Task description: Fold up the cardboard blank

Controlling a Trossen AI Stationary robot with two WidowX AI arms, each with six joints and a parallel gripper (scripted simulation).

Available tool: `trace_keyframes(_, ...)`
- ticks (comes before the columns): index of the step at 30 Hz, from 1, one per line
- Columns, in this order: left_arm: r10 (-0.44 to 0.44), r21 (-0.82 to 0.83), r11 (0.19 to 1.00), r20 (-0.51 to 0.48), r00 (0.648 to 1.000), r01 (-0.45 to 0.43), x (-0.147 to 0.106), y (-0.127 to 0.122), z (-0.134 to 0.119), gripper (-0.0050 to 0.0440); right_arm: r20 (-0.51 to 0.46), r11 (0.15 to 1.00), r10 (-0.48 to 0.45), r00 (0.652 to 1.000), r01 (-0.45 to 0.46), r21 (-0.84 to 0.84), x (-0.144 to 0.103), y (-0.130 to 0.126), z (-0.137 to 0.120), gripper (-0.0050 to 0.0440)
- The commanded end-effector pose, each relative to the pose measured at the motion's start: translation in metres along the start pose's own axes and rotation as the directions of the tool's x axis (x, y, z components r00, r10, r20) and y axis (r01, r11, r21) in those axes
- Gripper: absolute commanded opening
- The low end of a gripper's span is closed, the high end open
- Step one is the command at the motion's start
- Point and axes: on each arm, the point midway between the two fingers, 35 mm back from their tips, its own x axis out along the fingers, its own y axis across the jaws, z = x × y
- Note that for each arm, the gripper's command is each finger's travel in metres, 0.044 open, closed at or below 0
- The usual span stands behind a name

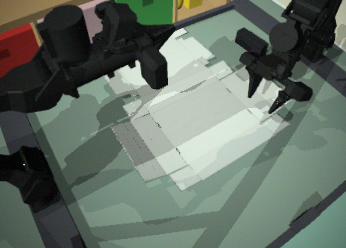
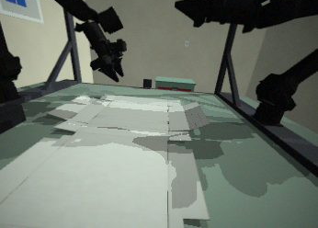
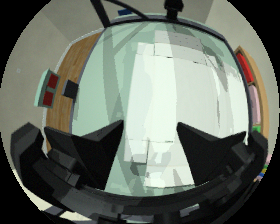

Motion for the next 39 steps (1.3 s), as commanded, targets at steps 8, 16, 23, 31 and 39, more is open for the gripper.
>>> trace_keyframes(8, 0.0, 0.0, 1.0, 0.016, 1.0, 0.0, -0.001, 0.0, 0.007, 0.0, -0.393, 0.995, -0.095, 0.915, 0.098, -0.013, 0.037, 0.023, -0.048, 0.0325)
trace_keyframes(16, 0.0, 0.0, 1.0, 0.016, 1.0, 0.0, -0.001, 0.0, 0.007, 0.0, -0.435, 0.993, -0.111, 0.893, 0.114, -0.02, 0.04, 0.025, -0.055, 0.0325)
trace_keyframes(23, -0.05, -0.051, 0.998, -0.197, 0.979, 0.04, 0.025, -0.017, -0.03, 0.0147, -0.435, 0.993, -0.111, 0.893, 0.114, -0.02, 0.04, 0.025, -0.055, 0.0325)
trace_keyframes(31, -0.122, -0.125, 0.99, -0.531, 0.838, 0.065, 0.053, -0.053, -0.098, 0.0333, -0.435, 0.993, -0.111, 0.893, 0.114, -0.02, 0.04, 0.025, -0.055, 0.0325)
trace_keyframes(39, -0.143, -0.145, 0.988, -0.742, 0.656, 0.052, 0.055, -0.079, -0.15, 0.0333, -0.435, 0.993, -0.111, 0.893, 0.114, -0.02, 0.04, 0.025, -0.055, 0.0325)
